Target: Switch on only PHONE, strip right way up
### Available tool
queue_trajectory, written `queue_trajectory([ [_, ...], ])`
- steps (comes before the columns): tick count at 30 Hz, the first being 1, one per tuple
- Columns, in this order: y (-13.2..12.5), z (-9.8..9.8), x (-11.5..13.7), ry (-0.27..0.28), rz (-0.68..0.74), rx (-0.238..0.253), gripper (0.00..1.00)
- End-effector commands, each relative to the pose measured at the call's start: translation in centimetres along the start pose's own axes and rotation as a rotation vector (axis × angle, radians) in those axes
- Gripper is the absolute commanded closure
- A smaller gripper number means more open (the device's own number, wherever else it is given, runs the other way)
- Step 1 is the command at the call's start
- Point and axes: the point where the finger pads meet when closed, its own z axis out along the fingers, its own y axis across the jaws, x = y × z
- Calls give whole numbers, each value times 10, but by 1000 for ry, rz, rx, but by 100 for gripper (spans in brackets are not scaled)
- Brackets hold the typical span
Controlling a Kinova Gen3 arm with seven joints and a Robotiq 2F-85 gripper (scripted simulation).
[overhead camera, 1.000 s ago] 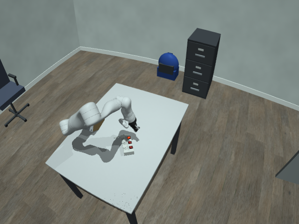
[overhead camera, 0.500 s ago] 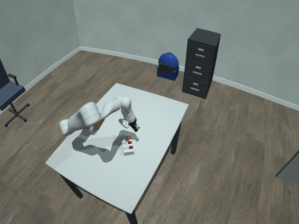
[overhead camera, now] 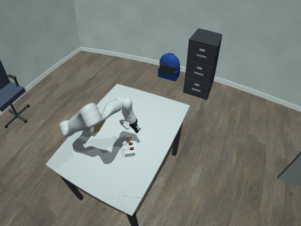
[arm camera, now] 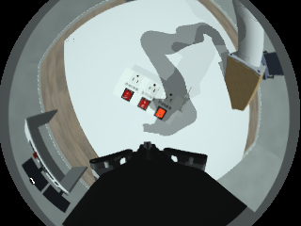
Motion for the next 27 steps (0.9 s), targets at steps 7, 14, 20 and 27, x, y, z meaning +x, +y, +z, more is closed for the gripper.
queue_trajectory([
  [7, -1, -3, -1, -1, -3, 1, 100],
  [14, -1, -3, -1, -1, -3, 1, 100],
  [20, -1, -3, -1, -1, -3, 1, 0],
  [27, -1, -3, -1, -1, -3, 1, 0],
])
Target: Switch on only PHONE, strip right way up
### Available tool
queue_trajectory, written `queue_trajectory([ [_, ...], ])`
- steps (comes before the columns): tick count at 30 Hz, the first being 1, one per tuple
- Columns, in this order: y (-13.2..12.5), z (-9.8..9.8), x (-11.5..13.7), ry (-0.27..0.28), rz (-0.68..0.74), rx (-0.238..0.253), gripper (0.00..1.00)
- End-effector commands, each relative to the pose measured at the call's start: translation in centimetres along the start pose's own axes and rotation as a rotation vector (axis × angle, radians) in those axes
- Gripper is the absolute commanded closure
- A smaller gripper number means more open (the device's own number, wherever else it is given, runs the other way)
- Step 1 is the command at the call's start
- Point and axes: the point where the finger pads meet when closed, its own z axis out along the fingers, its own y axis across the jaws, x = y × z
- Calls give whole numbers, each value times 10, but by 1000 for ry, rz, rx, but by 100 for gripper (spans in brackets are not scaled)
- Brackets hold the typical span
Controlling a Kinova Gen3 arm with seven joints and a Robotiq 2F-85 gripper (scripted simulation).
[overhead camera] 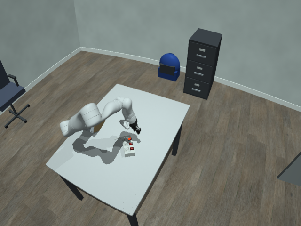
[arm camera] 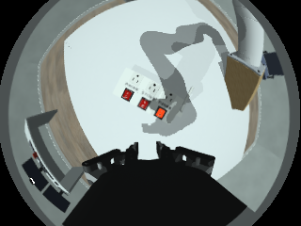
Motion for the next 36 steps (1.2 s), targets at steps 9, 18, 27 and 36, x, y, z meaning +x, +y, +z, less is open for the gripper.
queue_trajectory([
  [9, -1, -3, -1, -1, -3, 1, 0],
  [18, -1, -3, -1, -1, -3, 1, 0],
  [27, -8, 4, 27, 186, 113, 16, 0],
  [36, -7, 5, 28, 209, 121, 12, 0],
])
